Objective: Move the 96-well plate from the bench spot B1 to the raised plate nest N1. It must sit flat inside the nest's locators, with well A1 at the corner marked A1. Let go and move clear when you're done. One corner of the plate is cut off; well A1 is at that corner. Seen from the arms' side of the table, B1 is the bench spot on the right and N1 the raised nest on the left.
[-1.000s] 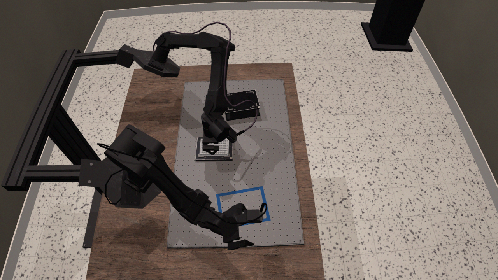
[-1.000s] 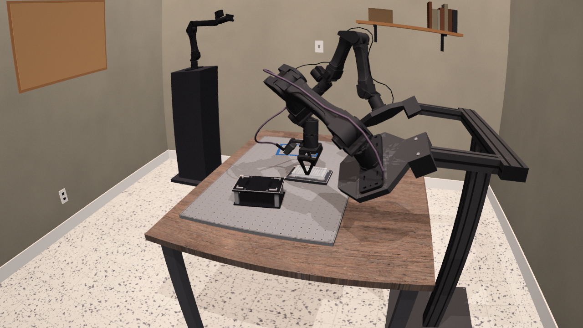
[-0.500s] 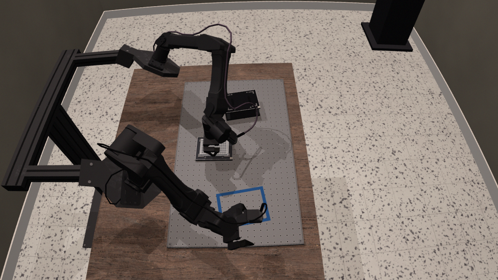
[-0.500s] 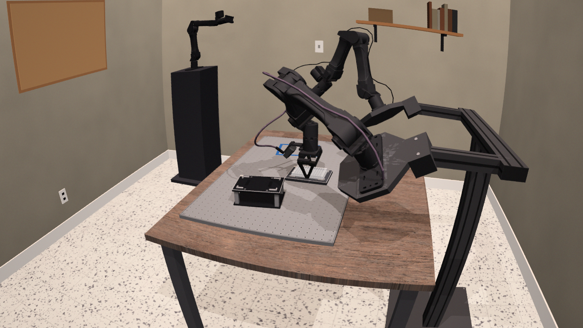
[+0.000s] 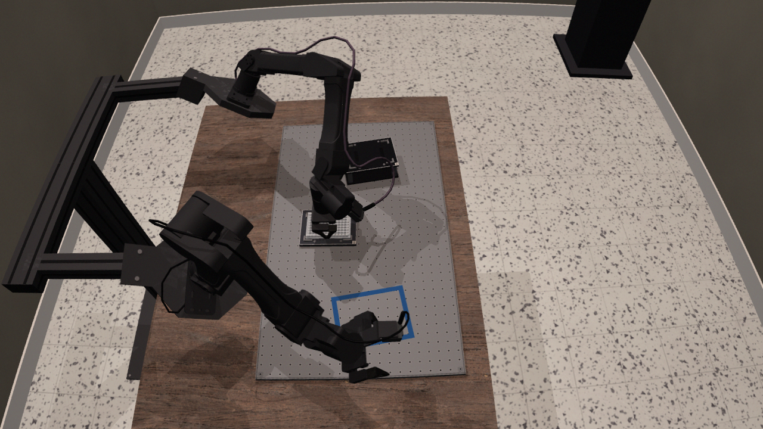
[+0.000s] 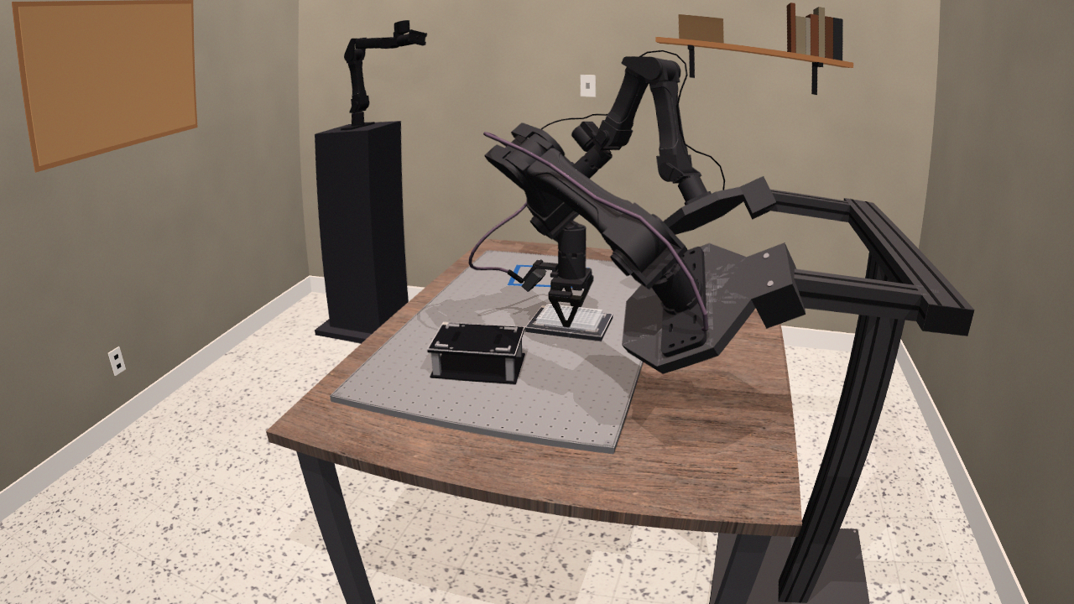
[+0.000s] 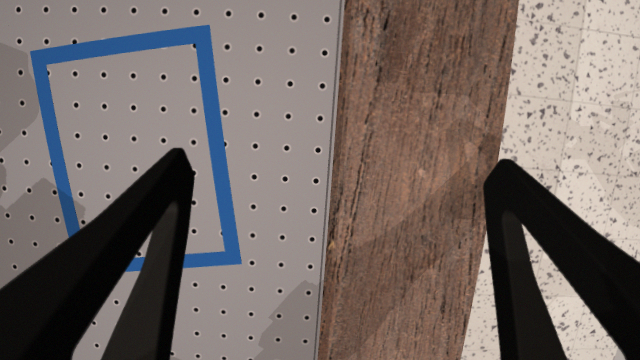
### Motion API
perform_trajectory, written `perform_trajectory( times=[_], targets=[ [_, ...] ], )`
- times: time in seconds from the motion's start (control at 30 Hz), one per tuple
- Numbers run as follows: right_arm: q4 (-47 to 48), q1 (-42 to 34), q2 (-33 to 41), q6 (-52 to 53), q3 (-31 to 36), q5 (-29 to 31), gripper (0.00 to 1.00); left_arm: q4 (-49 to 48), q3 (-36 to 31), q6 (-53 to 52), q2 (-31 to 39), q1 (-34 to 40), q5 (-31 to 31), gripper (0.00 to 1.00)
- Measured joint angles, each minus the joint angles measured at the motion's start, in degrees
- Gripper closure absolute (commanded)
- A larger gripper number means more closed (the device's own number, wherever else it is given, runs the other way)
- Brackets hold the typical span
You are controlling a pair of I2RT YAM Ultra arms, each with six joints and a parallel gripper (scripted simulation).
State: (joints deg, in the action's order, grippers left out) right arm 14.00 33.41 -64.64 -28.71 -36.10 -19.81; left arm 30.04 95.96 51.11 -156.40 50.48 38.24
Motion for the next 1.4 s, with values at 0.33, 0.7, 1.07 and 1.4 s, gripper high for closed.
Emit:
perform_trajectory(
  times=[0.33, 0.7, 1.07, 1.4],
  targets=[
    [0.0, 0.0, 0.0, 0.0, 0.0, 0.0, 0.0, 0.0, 0.0, 0.1, 0.0, 0.0, 0.0, 0.19],
    [0.0, 0.0, 0.0, 0.0, 0.0, 0.0, 0.0, 8.2, -0.7, 5.0, 6.8, 4.4, -0.1, 0.19],
    [2.0, -2.1, -0.2, -0.1, 0.0, 2.2, 0.0, 11.6, -3.0, 4.8, 11.6, 5.6, -0.1, 0.19],
    [9.7, -22.0, -4.7, -0.5, 1.9, 12.6, 0.0, 8.0, -17.2, -6.6, 27.1, -5.1, -0.1, 0.19]
  ],
)
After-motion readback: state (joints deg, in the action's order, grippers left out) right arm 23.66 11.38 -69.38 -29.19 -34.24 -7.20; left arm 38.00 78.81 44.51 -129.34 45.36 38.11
